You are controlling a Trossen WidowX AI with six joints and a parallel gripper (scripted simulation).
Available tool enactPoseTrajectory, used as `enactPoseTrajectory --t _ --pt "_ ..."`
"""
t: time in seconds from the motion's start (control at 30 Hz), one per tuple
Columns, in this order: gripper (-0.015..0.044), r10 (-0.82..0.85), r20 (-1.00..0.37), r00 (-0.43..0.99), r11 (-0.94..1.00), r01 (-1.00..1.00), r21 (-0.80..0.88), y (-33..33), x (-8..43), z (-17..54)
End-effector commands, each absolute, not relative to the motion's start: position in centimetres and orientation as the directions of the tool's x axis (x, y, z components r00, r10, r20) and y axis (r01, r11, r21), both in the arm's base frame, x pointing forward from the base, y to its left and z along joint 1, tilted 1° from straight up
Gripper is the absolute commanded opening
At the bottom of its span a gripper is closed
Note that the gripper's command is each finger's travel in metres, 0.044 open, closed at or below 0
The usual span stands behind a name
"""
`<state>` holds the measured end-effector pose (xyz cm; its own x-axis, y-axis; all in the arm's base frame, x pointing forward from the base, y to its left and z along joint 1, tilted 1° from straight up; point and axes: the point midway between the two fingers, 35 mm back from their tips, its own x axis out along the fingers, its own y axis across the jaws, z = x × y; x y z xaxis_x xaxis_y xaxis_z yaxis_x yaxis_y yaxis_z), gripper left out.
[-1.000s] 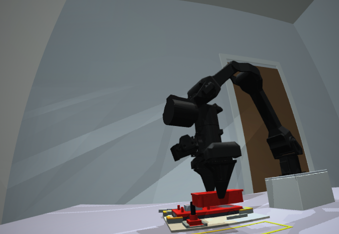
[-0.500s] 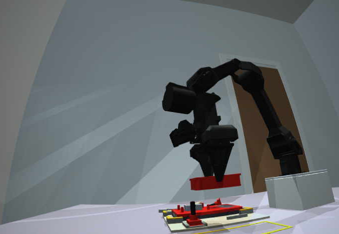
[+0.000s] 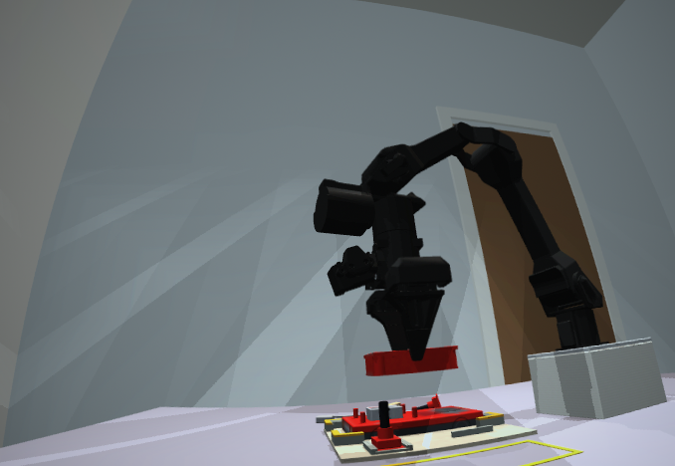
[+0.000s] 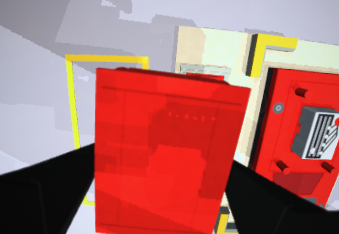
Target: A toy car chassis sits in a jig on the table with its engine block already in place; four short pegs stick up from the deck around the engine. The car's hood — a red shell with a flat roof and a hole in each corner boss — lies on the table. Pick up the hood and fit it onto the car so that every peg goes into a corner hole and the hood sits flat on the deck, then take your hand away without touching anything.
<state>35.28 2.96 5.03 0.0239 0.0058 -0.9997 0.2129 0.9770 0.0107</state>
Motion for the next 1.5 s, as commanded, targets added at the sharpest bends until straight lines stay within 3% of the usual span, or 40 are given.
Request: enactPoseTrajectory --t 0.0,1.47 --pt "0.0000 0.005 -1.000 0.022 0.979 0.203 0.010 1.6 35.2 5.0" --pt "0.0000 -0.006 -1.000 0.023 0.989 0.145 -0.002 -12.2 32.5 5.0"
